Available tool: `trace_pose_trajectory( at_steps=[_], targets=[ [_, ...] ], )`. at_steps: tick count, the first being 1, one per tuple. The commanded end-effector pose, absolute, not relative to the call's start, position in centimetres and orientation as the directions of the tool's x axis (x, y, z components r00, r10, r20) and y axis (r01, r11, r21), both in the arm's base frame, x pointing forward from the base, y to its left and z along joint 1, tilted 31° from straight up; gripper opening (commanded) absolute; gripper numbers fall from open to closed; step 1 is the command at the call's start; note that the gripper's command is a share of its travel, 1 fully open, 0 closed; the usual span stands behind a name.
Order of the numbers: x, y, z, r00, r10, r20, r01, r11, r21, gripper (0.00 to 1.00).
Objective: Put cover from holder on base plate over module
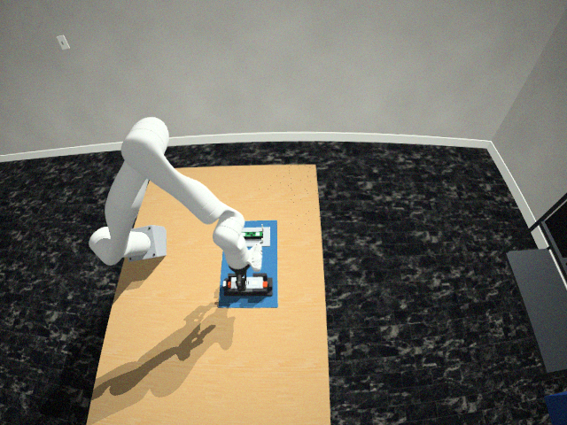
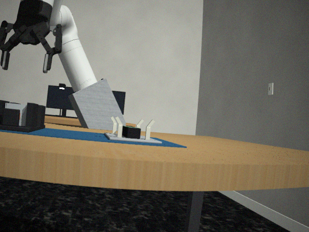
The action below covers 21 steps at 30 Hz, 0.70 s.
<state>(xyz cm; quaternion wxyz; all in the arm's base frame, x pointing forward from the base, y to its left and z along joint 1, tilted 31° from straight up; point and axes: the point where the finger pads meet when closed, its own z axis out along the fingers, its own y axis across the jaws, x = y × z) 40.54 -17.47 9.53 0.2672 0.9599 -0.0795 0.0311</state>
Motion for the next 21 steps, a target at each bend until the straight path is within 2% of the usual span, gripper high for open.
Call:
trace_pose_trajectory(
  at_steps=[1, 14, 21],
  targets=[
    [40.6, -17.3, 9.6, 0.986, -0.134, 0.103, -0.168, -0.845, 0.508, 1.0],
    [40.6, -17.0, 9.7, 0.986, -0.133, 0.103, -0.167, -0.845, 0.508, 1.0],
    [40.7, -18.7, 6.6, 0.986, -0.133, 0.103, -0.168, -0.845, 0.508, 1.0]
  ],
)
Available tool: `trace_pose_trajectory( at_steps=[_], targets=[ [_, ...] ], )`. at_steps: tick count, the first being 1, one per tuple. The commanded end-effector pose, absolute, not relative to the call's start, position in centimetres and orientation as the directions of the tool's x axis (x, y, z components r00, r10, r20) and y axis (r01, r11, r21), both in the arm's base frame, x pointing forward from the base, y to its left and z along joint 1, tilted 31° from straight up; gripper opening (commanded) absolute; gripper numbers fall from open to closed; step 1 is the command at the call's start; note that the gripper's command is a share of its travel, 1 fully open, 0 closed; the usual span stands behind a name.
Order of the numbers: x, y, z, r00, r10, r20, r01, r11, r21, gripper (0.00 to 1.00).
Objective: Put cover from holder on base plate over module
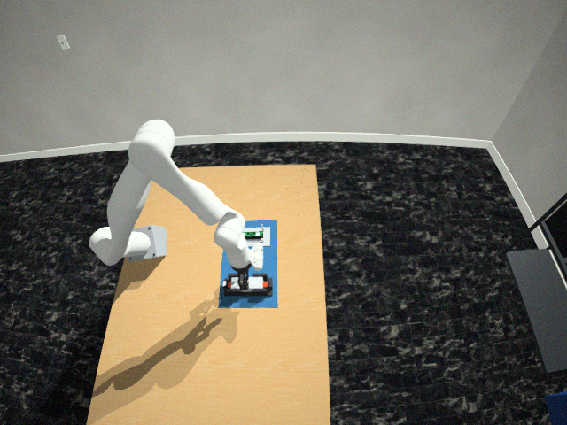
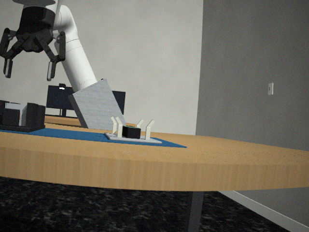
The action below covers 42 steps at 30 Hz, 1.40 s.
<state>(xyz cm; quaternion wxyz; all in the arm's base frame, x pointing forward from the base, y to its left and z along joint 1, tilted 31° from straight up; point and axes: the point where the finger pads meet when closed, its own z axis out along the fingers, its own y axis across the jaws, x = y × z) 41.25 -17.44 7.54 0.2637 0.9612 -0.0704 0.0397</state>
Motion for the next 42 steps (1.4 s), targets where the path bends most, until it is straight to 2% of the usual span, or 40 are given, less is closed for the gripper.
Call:
trace_pose_trajectory(
  at_steps=[1, 10, 20, 42],
  targets=[
    [40.7, -18.9, 6.2, 0.986, -0.133, 0.103, -0.168, -0.845, 0.508, 1.0],
    [40.7, -19.4, 5.3, 0.986, -0.133, 0.103, -0.167, -0.845, 0.508, 1.0],
    [40.8, -22.3, 0.3, 0.986, -0.133, 0.103, -0.167, -0.845, 0.508, 1.0],
    [40.7, -22.6, 0.1, 0.986, -0.133, 0.103, -0.167, -0.845, 0.508, 1.0]
  ],
)
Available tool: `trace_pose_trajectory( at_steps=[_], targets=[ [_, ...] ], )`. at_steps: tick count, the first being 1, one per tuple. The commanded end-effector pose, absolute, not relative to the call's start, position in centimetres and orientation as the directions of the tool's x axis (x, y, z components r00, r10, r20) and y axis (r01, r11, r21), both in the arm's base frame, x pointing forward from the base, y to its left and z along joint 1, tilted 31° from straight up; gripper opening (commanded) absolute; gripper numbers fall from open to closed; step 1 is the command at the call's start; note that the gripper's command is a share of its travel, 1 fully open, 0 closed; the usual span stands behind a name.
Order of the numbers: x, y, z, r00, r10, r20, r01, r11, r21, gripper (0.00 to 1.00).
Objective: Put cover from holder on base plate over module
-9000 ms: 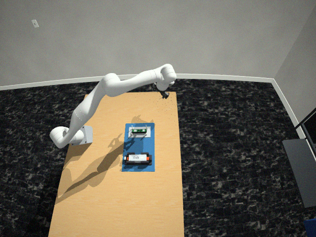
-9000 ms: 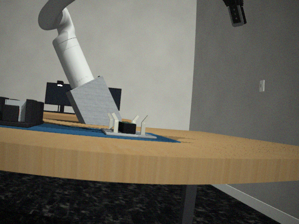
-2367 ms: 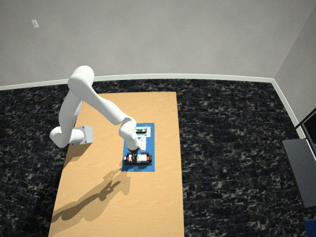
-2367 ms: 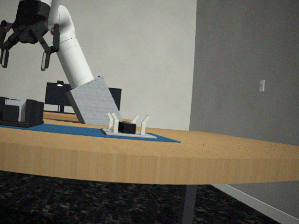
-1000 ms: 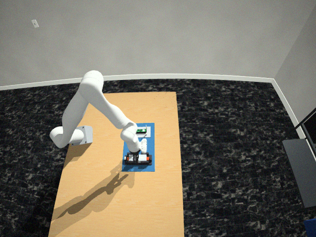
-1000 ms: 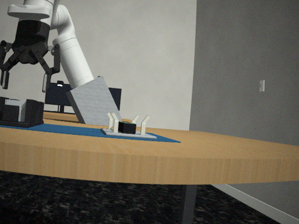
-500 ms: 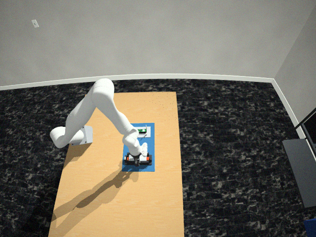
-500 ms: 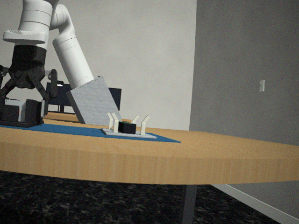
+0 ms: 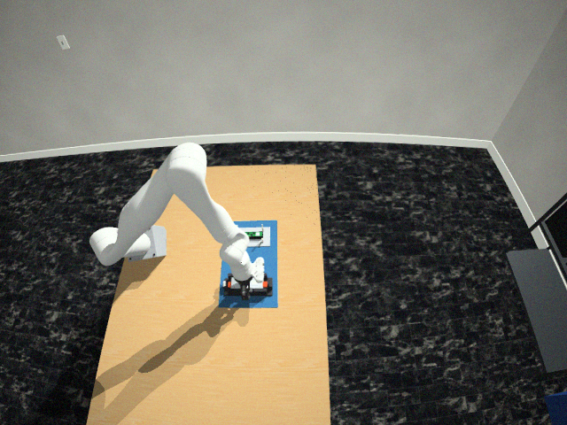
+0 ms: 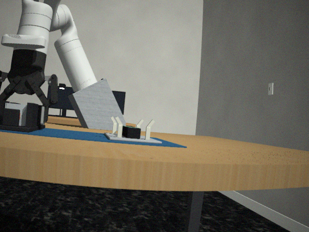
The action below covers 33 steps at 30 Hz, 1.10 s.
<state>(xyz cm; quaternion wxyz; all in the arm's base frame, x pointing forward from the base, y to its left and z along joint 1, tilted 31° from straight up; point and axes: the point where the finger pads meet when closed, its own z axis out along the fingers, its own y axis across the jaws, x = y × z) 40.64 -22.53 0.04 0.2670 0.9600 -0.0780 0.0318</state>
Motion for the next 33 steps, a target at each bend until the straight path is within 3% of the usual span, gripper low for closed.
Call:
trace_pose_trajectory(
  at_steps=[1, 33],
  targets=[
    [40.66, -22.55, 0.06, 0.986, -0.133, 0.103, -0.167, -0.845, 0.508, 1.0],
    [40.76, -21.87, 1.01, 0.986, -0.133, 0.103, -0.167, -0.845, 0.508, 1.0]
  ],
)
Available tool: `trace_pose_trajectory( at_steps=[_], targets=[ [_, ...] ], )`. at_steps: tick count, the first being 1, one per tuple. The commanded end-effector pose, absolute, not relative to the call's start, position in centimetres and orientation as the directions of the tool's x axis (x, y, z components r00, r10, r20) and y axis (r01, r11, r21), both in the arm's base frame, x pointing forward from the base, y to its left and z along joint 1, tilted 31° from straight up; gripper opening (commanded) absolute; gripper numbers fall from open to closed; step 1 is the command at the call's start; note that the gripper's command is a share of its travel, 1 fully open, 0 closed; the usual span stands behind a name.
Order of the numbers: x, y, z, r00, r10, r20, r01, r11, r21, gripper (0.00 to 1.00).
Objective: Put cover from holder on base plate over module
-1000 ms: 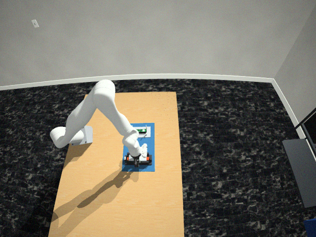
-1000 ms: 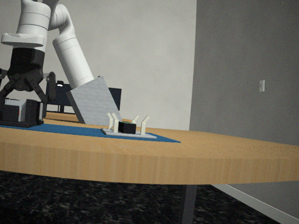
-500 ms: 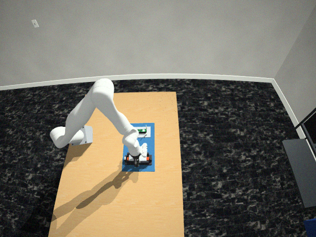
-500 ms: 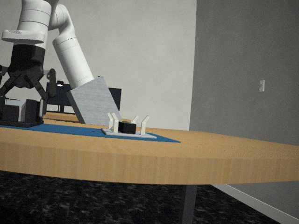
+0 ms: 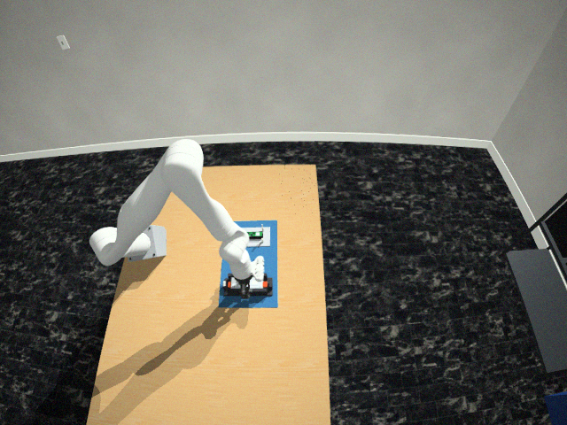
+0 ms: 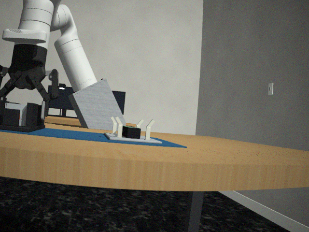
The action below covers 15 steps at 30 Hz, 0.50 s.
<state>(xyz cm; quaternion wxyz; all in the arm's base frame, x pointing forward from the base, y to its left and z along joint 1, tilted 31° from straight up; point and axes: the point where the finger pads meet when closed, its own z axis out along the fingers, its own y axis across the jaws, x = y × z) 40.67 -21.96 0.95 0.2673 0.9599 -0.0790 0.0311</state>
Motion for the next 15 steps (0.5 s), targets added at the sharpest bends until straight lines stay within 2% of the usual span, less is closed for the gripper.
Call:
trace_pose_trajectory(
  at_steps=[1, 15],
  targets=[
    [40.76, -21.87, 1.01, 0.986, -0.133, 0.103, -0.167, -0.845, 0.508, 1.0],
    [40.78, -21.76, 1.16, 0.986, -0.133, 0.103, -0.167, -0.845, 0.508, 1.0]
  ],
)
